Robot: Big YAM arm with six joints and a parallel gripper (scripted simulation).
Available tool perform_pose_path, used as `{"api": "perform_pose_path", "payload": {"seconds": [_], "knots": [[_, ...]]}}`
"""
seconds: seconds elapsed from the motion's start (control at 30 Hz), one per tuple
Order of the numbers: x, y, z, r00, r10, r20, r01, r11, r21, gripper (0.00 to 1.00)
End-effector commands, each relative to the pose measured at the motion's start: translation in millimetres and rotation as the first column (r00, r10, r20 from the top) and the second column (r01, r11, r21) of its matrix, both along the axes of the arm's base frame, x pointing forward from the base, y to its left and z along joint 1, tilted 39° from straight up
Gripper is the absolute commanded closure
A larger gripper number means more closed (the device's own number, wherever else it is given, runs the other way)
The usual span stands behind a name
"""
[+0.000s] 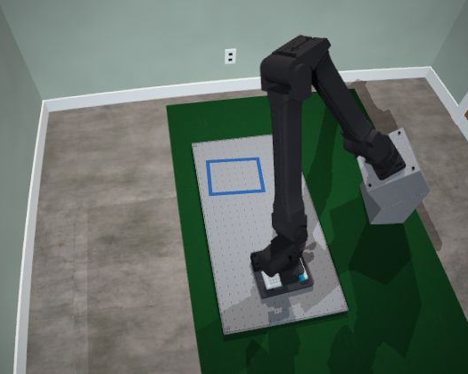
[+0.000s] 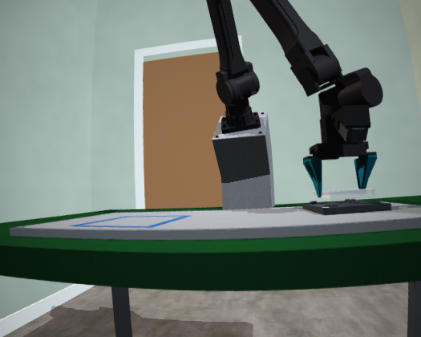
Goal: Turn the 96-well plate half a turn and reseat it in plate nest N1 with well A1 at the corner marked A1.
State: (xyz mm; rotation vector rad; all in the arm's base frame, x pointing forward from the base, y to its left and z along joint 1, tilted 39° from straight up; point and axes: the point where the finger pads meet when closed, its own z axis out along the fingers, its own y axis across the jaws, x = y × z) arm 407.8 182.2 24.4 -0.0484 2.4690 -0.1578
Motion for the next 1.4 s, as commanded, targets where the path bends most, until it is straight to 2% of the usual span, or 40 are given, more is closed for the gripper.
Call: {"api": "perform_pose_path", "payload": {"seconds": [0.0, 0.1, 1.37], "knots": [[10.9, 3.7, 5.3, 1.0, 0.006, 0.024, -0.006, 1.0, 0.01, 1.0], [12.4, 5.9, 10.6, 0.999, 0.007, 0.034, -0.008, 1.0, 0.017, 1.0], [12.8, 0.1, -1.9, 1.0, 0.001, 0.017, -0.002, 1.0, 0.007, 1.0]]}}
